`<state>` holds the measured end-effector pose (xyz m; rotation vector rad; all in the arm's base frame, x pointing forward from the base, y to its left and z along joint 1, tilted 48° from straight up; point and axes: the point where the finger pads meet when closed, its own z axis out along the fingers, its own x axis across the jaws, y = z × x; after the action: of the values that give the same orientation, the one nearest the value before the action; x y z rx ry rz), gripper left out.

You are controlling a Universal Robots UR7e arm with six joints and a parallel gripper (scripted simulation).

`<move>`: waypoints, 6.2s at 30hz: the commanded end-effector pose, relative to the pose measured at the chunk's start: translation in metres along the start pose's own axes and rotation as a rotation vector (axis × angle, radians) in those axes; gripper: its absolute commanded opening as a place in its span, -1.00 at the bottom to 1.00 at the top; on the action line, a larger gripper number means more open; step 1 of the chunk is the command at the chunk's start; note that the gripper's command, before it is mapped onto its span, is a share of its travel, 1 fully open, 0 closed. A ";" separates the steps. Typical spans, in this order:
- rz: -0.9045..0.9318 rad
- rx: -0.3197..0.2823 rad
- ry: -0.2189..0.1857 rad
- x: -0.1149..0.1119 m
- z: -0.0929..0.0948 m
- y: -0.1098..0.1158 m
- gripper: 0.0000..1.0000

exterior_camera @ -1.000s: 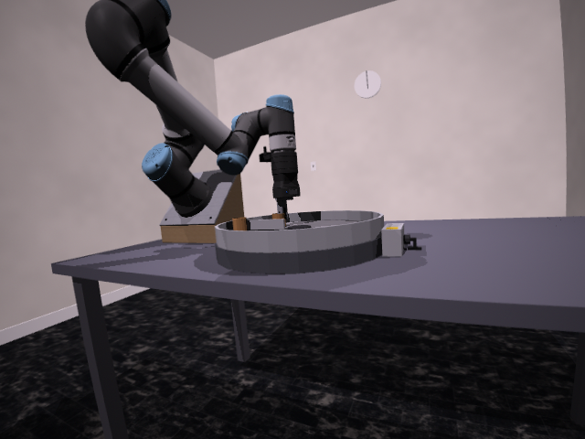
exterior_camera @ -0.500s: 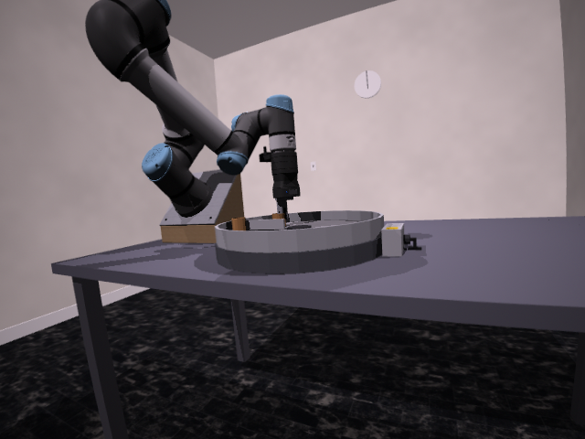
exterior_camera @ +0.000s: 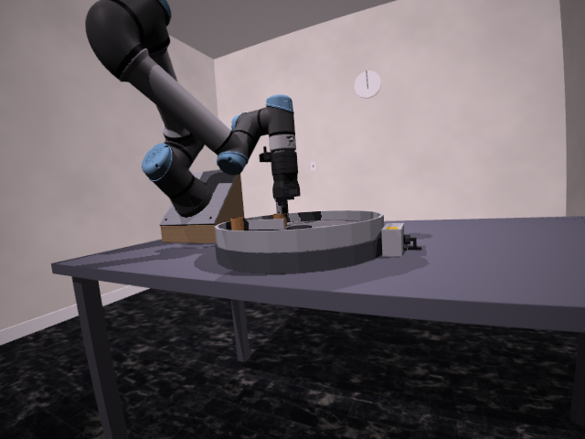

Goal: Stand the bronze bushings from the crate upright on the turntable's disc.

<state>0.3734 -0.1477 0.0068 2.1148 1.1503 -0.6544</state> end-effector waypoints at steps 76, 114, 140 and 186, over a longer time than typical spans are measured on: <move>-0.001 0.000 0.001 0.001 -0.046 0.000 -0.28; -0.002 0.001 0.002 0.223 -0.047 -0.150 -0.28; -0.001 0.001 0.002 0.264 -0.047 -0.177 -0.28; -0.002 0.001 0.001 0.265 -0.047 -0.177 -0.28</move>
<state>0.3562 0.1026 -0.1926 2.1154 1.1519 -0.6579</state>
